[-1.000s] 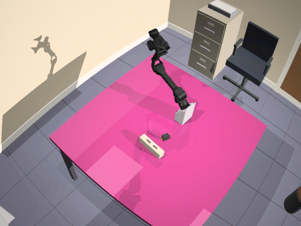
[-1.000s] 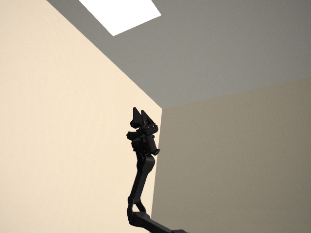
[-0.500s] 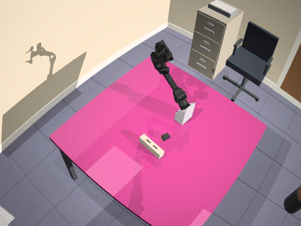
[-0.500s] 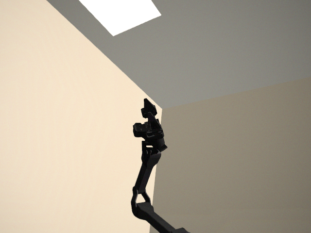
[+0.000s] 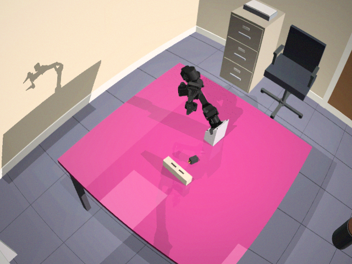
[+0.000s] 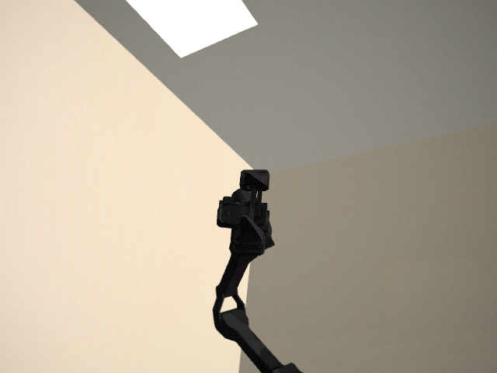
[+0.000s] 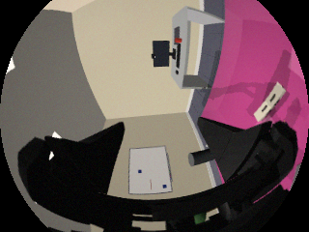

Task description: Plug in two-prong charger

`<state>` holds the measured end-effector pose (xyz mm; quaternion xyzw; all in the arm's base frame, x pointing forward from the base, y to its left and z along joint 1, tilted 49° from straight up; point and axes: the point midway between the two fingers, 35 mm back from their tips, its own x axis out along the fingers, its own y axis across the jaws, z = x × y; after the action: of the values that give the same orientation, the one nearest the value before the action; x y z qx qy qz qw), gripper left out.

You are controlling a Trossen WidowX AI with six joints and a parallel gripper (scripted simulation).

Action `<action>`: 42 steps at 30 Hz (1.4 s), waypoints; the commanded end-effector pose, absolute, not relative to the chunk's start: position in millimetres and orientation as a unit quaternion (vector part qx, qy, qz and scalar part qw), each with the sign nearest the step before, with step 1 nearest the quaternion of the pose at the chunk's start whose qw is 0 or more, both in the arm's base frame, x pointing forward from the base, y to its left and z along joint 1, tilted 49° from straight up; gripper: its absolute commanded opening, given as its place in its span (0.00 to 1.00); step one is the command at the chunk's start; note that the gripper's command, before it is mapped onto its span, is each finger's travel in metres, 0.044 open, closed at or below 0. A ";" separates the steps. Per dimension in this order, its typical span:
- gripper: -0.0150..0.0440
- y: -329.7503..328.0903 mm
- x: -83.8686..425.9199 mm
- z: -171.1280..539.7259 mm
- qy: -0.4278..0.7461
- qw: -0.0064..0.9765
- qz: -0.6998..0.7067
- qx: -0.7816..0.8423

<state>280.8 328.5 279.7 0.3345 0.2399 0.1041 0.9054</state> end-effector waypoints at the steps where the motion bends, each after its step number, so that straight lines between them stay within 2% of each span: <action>1: 1.00 315.2 295.7 238.4 0.267 0.919 0.059 0.283; 21: 1.00 212.7 324.0 84.2 0.398 0.903 -0.145 0.068; 42: 1.00 79.7 280.1 -16.2 0.550 0.761 -0.318 -0.135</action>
<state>291.4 99.1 -4.5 -0.1021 0.5273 -0.2966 0.7896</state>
